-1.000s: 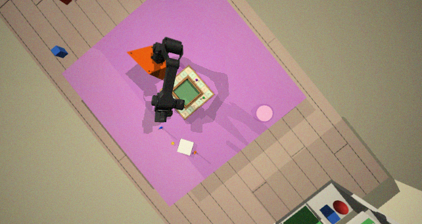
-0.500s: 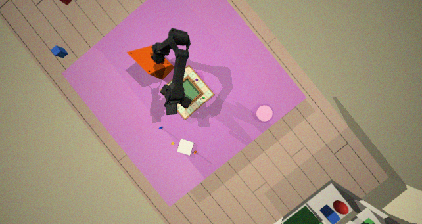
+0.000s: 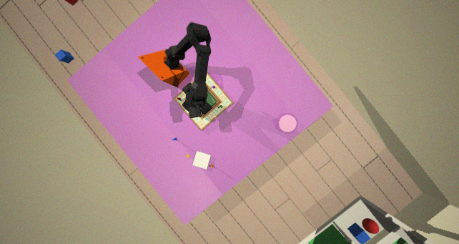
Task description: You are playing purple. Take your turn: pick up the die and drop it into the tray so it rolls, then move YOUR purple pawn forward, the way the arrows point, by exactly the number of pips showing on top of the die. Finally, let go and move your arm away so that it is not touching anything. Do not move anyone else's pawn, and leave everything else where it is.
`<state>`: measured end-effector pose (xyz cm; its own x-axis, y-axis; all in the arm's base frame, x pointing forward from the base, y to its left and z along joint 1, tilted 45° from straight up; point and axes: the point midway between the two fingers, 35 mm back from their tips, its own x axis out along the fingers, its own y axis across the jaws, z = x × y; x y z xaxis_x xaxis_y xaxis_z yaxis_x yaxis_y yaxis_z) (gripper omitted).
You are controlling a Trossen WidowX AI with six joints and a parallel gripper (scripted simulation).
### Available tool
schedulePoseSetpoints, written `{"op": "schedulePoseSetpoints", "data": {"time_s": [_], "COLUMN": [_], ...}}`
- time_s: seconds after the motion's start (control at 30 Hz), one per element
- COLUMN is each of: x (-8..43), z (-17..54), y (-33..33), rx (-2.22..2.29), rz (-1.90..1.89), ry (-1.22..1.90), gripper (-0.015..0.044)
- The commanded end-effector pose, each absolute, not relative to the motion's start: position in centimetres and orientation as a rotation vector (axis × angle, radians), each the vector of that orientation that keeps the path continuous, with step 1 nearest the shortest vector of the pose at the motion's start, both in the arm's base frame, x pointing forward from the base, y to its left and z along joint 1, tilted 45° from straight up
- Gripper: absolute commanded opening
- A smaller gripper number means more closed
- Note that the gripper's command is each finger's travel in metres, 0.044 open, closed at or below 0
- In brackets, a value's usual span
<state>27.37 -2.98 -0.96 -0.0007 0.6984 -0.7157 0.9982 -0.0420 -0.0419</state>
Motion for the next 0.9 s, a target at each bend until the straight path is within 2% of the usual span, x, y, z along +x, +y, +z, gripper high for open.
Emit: {"op": "schedulePoseSetpoints", "data": {"time_s": [0.0, 0.4, 0.87], "x": [27.3, 26.3, 26.2], "z": [-0.8, -1.9, -2.2], "y": [-2.7, -2.1, -1.9], "rx": [1.808, 1.476, 1.193], "rz": [-0.821, -1.114, -1.319], "ry": [1.741, 1.604, 1.22], "gripper": [0.0, 0.0, 0.0]}}
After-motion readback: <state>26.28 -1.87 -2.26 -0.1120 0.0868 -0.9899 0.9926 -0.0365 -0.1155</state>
